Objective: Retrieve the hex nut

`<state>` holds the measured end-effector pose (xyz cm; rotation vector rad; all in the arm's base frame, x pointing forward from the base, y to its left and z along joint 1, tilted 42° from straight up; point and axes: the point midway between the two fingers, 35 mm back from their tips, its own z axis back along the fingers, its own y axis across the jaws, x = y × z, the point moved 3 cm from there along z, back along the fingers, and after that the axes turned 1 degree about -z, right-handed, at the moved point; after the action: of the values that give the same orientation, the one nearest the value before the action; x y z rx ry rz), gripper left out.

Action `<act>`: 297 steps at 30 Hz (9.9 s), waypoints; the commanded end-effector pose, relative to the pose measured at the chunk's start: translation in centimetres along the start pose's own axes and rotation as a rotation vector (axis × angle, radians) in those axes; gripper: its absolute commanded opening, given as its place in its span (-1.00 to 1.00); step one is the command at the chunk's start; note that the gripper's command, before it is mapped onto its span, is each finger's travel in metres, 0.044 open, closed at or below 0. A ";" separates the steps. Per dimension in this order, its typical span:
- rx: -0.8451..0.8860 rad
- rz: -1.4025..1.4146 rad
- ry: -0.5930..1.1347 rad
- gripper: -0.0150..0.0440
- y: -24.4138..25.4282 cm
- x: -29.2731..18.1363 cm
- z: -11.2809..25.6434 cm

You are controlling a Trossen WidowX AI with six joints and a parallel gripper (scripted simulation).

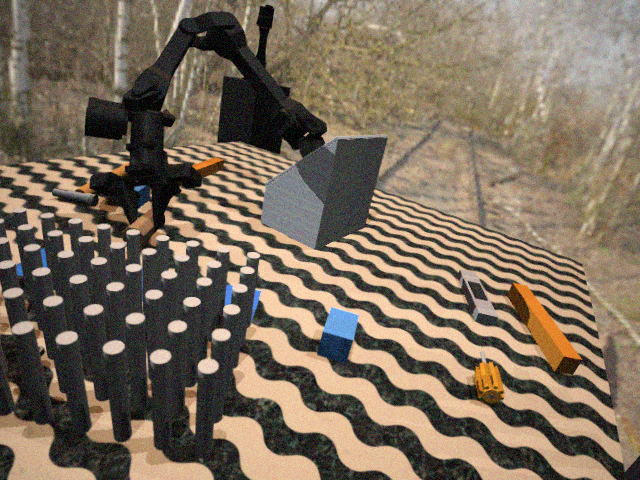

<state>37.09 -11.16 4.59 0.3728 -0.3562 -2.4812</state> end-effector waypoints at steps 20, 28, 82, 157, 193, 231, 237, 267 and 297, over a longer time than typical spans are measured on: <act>0.005 -0.002 0.009 -0.49 0.1 -1.9 -1.0; 0.005 -0.002 0.010 -0.49 0.1 -2.4 -1.3; 0.006 -0.003 0.013 -0.49 -0.2 -5.8 -3.5; 0.003 0.001 0.007 -0.49 0.4 -1.8 -3.3; 0.003 0.002 0.005 -0.49 0.5 0.6 -1.8; 0.003 0.004 0.002 -0.49 0.5 3.2 -0.1; 0.003 0.004 0.001 -0.49 0.5 3.6 0.2; 0.003 0.004 -0.001 -0.49 0.5 5.6 1.5; 0.004 0.004 -0.002 -0.49 0.5 7.1 2.8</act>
<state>30.89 -15.46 5.85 0.3706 -0.3603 -2.4821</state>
